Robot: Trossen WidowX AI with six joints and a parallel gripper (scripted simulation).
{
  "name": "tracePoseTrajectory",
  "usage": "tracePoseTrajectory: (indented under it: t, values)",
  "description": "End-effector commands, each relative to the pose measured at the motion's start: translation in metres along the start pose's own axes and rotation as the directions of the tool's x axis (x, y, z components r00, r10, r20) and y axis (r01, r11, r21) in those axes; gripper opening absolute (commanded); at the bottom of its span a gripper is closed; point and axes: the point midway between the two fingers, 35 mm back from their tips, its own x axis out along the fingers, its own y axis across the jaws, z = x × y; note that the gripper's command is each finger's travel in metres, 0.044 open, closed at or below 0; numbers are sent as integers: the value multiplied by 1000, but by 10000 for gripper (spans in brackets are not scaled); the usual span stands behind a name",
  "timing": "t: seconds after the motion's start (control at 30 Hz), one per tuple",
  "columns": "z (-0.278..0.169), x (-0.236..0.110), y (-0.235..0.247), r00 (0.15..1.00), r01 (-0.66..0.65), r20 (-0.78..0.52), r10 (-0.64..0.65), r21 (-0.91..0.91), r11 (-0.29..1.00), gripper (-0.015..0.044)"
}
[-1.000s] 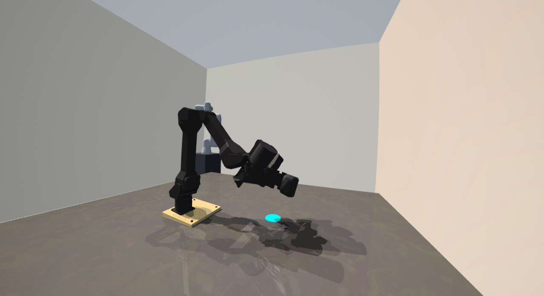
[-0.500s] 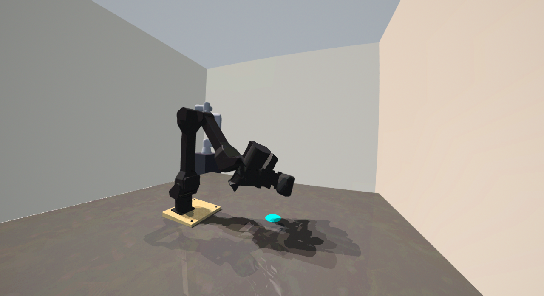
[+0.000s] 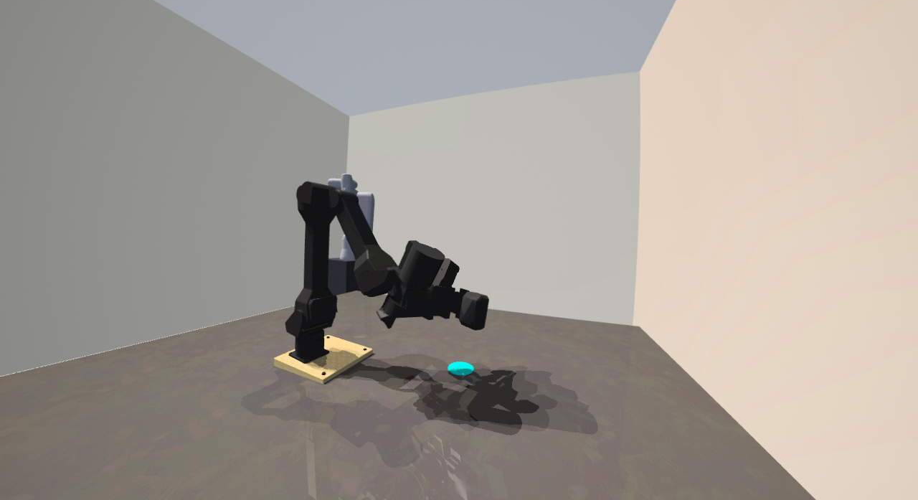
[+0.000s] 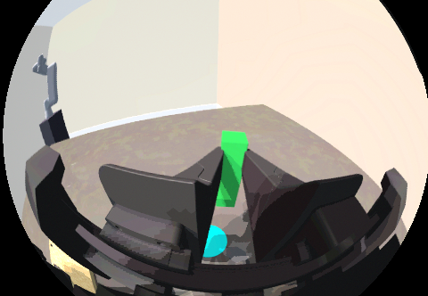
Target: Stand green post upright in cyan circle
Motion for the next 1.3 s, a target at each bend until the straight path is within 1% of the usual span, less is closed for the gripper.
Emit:
tracePoseTrajectory:
  t: [0.0, 0.5, 1.07, 1.27]
  values:
    - [-1, -3, 5, 1000, -11, 12, 11, -2, 1000, 23]
    - [-2, -14, 19, 997, -45, 59, 47, -43, 998, 23]
    - [-2, -15, 20, 997, -46, 61, 49, -45, 998, 23]
    - [-16, -12, 17, 997, -46, 61, 49, -45, 998, 23]
